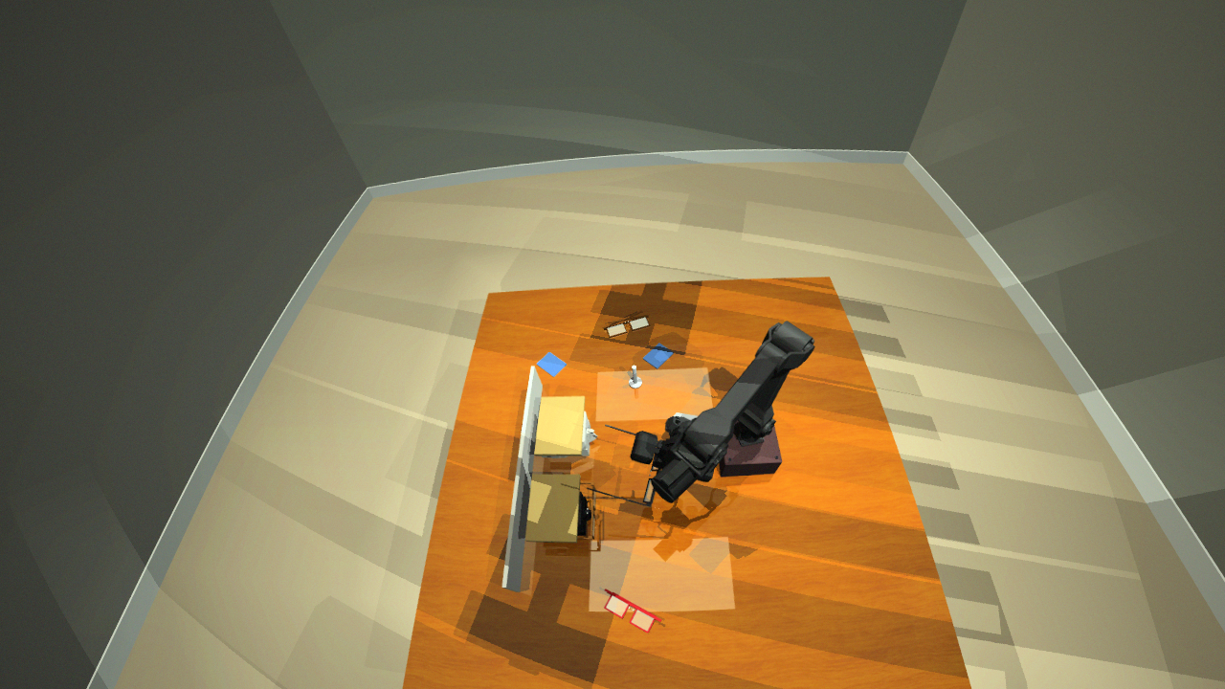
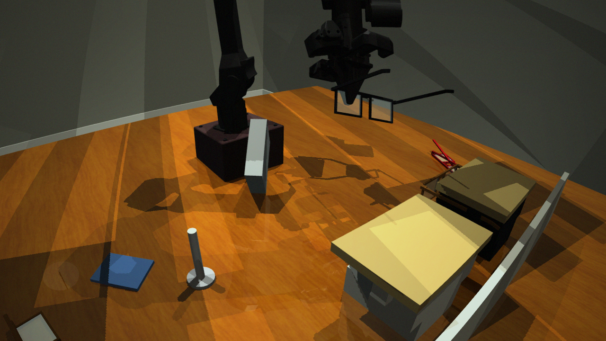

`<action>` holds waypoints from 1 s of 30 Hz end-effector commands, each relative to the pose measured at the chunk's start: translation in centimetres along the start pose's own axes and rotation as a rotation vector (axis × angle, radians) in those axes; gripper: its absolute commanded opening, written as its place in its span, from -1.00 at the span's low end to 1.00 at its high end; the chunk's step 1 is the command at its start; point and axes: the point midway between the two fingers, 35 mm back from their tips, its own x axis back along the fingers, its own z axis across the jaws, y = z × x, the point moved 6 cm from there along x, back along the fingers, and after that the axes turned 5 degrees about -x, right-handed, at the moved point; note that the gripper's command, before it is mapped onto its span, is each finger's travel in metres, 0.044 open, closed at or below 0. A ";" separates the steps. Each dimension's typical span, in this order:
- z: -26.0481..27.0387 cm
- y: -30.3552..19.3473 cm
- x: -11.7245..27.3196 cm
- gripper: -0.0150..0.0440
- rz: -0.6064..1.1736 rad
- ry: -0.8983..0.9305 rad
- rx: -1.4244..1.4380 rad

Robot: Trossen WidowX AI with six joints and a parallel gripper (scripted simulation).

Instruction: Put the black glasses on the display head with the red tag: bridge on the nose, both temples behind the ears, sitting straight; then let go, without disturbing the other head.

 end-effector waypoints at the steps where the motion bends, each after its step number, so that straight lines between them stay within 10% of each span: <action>1: 0.7 0.7 -1.1 -0.49 -0.014 -0.051 0.030; 30: 4.7 8.4 -7.5 -0.49 0.038 -0.366 0.165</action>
